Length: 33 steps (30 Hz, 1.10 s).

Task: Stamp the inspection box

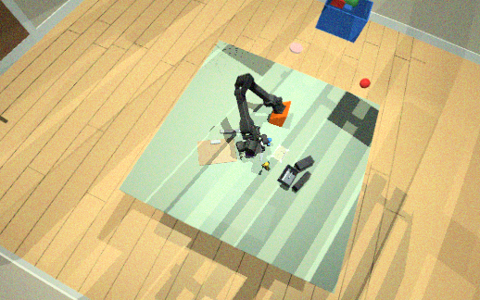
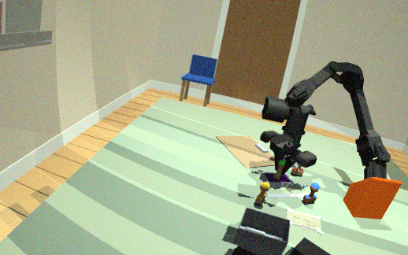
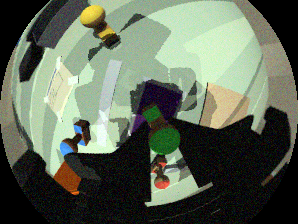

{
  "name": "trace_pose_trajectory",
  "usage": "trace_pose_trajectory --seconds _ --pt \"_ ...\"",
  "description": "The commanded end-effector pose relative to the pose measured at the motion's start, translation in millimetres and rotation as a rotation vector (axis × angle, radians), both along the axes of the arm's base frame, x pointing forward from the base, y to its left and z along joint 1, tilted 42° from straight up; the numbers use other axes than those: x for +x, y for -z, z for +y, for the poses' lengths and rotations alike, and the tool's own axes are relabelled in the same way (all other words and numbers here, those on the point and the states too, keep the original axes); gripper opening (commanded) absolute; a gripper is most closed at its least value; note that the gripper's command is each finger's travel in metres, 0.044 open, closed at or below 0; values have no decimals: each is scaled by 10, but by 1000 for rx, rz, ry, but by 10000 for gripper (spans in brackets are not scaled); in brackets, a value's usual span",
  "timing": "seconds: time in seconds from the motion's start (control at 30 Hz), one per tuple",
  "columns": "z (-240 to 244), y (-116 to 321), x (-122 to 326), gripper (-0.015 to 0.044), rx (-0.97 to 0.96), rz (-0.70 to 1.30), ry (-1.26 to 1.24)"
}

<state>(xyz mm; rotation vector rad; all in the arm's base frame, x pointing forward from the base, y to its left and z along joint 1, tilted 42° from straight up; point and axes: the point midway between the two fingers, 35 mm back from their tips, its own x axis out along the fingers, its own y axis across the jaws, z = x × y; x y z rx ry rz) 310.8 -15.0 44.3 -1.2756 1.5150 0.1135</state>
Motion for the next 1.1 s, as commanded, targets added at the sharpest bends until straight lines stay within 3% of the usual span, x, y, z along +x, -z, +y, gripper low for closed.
trace_pose_trajectory --seconds 0.0,1.07 --pt "-15 5 8 0 -3 -3 1" --pt "88 -109 -15 0 -2 -3 1"
